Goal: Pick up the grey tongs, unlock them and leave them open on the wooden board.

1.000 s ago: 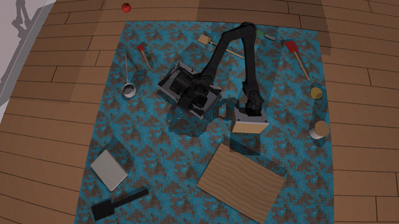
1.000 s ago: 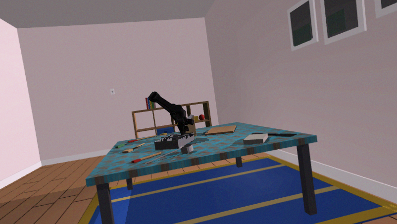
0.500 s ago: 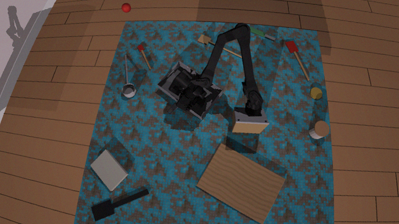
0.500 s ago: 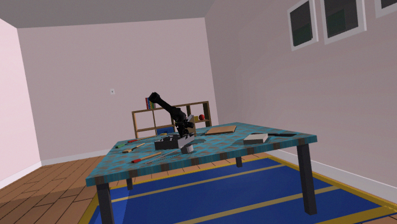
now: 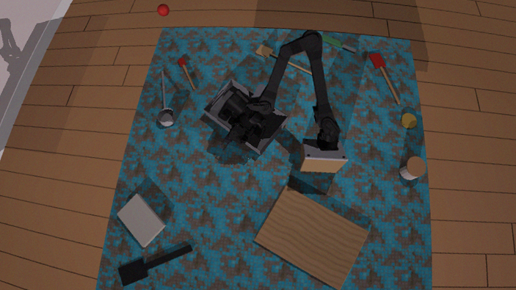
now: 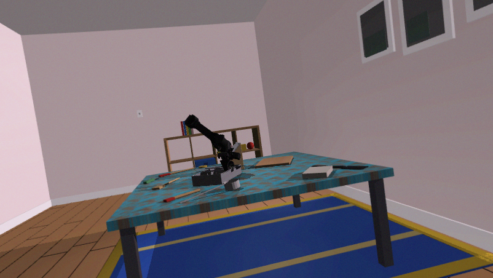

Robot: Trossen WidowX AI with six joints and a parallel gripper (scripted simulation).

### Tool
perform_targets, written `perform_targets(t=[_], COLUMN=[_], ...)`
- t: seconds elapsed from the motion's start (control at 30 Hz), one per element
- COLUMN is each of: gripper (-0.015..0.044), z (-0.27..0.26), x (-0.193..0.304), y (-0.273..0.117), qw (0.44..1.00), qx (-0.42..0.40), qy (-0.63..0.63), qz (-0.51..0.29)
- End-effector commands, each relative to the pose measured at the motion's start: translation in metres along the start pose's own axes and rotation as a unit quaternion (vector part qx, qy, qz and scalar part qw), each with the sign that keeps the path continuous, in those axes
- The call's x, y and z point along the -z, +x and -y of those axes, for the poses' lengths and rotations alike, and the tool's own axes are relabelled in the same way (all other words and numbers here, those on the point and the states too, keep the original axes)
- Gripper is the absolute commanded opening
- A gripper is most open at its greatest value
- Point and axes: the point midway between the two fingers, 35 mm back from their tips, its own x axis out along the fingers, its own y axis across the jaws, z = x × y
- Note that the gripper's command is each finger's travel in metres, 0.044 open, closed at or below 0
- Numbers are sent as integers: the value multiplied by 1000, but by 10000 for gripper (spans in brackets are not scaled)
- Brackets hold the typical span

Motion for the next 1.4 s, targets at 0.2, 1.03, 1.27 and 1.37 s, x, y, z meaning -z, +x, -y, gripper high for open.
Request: perform_targets(t=[0.2, 1.03, 1.27, 1.37], gripper=[16, -150, -150, -150], z=[0, 39, 41, 42], x=[0, -1, -6, -8], y=[0, -67, -63, -61], qw=[1000, 1000, 999, 998], qx=[0, -1, -34, -52], qy=[1, 1, 18, 26], qz=[-1, 4, 11, 13])
